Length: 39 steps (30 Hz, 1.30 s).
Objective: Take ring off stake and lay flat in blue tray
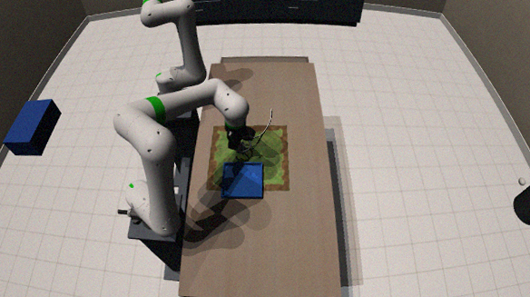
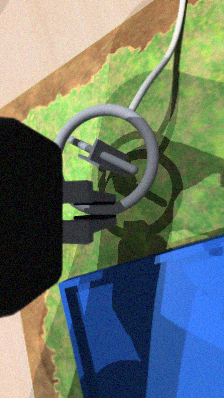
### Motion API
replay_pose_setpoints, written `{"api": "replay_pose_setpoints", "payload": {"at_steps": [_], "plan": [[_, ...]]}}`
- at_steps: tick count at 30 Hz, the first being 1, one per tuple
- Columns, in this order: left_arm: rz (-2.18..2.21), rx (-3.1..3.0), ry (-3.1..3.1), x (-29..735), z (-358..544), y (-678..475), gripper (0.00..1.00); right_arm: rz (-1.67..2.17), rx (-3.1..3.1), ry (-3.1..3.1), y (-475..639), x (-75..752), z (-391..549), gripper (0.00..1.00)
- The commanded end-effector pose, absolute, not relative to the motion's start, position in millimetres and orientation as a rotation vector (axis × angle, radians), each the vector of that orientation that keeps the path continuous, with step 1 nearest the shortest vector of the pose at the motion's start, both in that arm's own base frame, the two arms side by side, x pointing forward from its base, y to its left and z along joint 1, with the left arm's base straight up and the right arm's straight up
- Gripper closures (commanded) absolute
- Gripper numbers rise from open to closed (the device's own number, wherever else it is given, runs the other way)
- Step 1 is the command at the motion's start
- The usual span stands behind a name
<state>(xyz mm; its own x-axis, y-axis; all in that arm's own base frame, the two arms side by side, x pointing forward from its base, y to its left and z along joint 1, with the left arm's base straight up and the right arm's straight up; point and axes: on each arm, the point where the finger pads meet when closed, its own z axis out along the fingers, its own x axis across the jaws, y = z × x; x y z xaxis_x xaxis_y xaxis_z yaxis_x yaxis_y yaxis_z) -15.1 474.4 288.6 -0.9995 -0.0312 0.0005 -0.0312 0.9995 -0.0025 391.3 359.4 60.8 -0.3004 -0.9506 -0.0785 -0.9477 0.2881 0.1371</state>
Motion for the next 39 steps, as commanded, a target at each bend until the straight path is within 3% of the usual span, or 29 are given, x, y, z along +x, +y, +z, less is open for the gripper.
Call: {"api": "replay_pose_setpoints", "payload": {"at_steps": [1,16,39], "plan": [[0.0,0.049,-3.141,-15,290,475,0.0,-0.246,1.849,-2.508,360,392,63,1.0],[0.0,0.049,-3.141,-15,290,475,0.0,-0.012,1.864,-2.529,361,391,68,1.0],[0.0,0.049,-3.141,-15,290,475,0.0,-0.001,1.865,-2.53,361,391,80,1.0]]}}
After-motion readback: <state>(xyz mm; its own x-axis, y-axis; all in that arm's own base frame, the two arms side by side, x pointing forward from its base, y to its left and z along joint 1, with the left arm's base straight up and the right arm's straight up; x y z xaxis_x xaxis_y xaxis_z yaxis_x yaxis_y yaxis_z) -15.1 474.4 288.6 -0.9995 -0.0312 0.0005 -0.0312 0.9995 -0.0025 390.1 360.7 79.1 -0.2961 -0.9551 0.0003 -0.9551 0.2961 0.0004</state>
